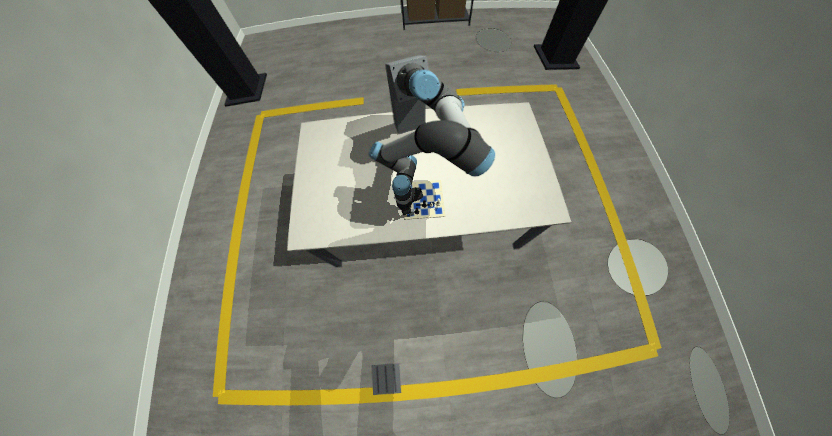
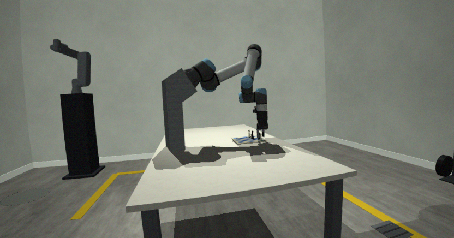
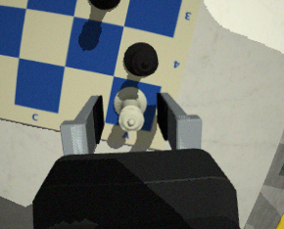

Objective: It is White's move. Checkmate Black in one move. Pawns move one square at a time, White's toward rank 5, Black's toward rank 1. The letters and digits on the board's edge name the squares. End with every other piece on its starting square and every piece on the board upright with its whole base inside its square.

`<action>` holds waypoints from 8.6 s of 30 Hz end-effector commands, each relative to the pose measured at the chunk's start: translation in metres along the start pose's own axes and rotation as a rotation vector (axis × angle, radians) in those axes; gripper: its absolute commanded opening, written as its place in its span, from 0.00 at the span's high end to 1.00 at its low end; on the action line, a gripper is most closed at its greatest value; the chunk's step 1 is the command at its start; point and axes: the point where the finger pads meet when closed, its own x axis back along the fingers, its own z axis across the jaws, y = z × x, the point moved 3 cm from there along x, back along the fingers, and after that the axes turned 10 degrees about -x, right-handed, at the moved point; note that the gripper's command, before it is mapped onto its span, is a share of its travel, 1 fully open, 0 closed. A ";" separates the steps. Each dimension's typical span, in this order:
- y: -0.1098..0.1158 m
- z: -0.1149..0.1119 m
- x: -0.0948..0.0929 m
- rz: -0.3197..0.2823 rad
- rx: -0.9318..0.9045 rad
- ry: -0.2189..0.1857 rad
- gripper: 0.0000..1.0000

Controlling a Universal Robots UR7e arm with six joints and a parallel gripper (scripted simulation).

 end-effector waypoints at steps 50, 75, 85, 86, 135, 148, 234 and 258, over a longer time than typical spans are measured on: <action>0.000 0.000 0.001 0.000 0.000 0.001 1.00; 0.000 0.000 0.068 0.000 0.000 0.001 1.00; 0.000 0.000 0.093 0.000 0.000 0.001 1.00; 0.000 0.000 0.094 0.000 0.000 0.001 1.00; -0.059 -0.047 0.098 0.000 -0.736 0.000 1.00; -0.079 -0.067 0.101 0.000 -1.018 0.001 1.00; -0.080 -0.068 0.005 0.000 -1.036 0.001 1.00; -0.080 -0.068 0.005 0.000 -1.036 0.001 1.00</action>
